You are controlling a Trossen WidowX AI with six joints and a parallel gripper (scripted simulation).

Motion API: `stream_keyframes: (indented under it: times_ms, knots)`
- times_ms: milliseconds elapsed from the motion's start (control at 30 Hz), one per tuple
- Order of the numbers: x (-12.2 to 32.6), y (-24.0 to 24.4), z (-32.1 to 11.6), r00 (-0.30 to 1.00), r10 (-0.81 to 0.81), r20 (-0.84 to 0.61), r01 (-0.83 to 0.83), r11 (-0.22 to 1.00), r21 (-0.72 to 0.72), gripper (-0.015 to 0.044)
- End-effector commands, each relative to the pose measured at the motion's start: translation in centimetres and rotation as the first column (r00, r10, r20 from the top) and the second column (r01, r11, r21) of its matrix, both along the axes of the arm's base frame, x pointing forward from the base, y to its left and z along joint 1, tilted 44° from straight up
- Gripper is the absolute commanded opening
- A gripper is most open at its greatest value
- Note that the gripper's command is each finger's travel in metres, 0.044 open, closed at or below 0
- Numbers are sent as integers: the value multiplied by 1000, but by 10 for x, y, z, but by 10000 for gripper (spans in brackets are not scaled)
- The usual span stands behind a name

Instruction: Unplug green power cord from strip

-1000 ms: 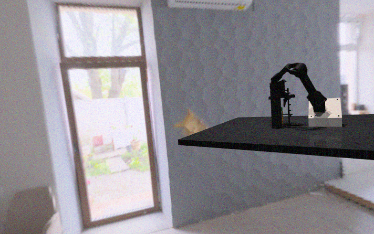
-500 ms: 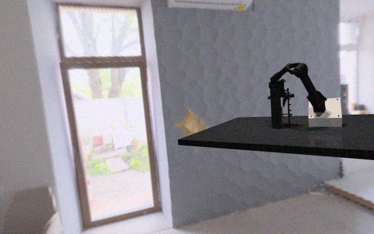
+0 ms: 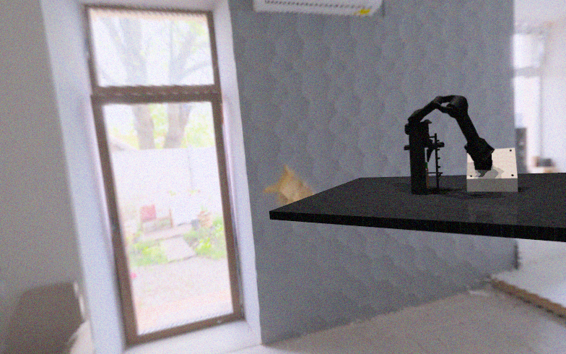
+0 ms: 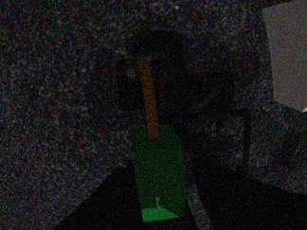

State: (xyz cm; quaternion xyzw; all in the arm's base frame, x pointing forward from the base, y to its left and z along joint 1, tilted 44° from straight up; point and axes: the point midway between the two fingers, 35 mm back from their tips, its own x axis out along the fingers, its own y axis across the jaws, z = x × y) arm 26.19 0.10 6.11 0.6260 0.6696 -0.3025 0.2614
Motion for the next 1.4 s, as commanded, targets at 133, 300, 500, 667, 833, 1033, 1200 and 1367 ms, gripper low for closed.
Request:
stream_keyframes:
  times_ms: [133,300,500,667,833,1033,1200,1367]
  knots:
    - [0,5,-2,1000,-5,3,5,1000,0,160]
    - [-1,9,-6,1000,-5,3,5,1000,0,160]
    - [0,7,-4,1000,0,4,0,1000,-2,42]
    - [0,7,-4,1000,0,4,0,1000,-2,8]
    - [0,5,-6,1000,-1,4,1,1000,-2,0]
    - [1,-2,-12,1000,-2,4,2,1000,-4,0]
    - [1,-9,-18,1000,-2,5,2,1000,-5,0]
    - [1,-15,-23,1000,-3,5,3,1000,-6,0]
